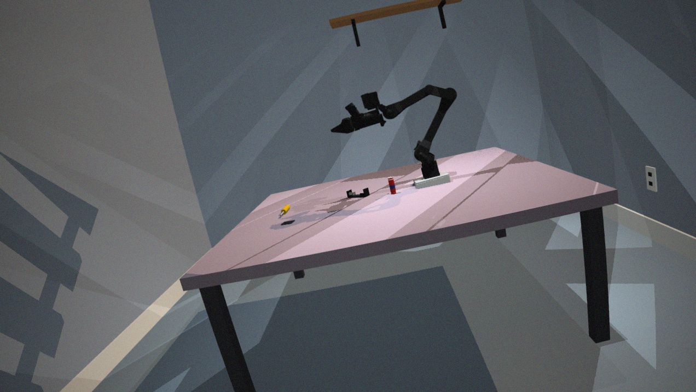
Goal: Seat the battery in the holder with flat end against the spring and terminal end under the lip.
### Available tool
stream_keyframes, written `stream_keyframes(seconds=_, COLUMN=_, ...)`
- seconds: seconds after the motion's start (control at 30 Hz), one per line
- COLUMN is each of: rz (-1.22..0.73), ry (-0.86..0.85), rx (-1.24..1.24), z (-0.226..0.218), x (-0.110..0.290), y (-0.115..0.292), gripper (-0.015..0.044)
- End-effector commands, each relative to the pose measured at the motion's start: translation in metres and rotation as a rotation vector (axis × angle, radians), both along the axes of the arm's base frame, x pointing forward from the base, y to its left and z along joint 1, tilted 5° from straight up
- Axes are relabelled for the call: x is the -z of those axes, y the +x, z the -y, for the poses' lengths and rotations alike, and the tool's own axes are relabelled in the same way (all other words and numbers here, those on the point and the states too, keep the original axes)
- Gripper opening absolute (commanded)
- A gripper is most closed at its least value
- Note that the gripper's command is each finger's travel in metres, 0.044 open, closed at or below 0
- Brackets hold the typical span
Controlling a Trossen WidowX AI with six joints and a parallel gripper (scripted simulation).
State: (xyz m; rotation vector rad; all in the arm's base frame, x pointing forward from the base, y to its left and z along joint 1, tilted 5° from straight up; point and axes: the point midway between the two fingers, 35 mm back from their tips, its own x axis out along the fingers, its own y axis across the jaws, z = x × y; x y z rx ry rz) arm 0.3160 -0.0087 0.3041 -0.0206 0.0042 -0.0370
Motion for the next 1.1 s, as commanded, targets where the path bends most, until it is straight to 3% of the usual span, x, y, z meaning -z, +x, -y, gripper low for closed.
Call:
stream_keyframes(seconds=0.0, rz=-0.015, ry=-0.002, rx=-0.003, z=-0.001, x=0.003, y=0.001, gripper=0.0374)
stream_keyframes(seconds=0.17, rz=-0.417, ry=-0.068, rx=-0.089, z=-0.027, x=0.07, y=-0.002, gripper=0.0243)
stream_keyframes(seconds=0.3, rz=-0.788, ry=-0.163, rx=-0.183, z=-0.047, x=0.122, y=-0.033, gripper=0.0138)
stream_keyframes(seconds=0.47, rz=-1.07, ry=-0.255, rx=-0.26, z=-0.055, x=0.148, y=-0.072, gripper=0.0006)
stream_keyframes(seconds=0.73, rz=-1.438, ry=-0.4, rx=-0.364, z=-0.056, x=0.16, y=-0.134, gripper=0.0)
stream_keyframes(seconds=1.07, rz=-1.465, ry=-0.412, rx=-0.371, z=-0.055, x=0.16, y=-0.139, gripper=0.0)
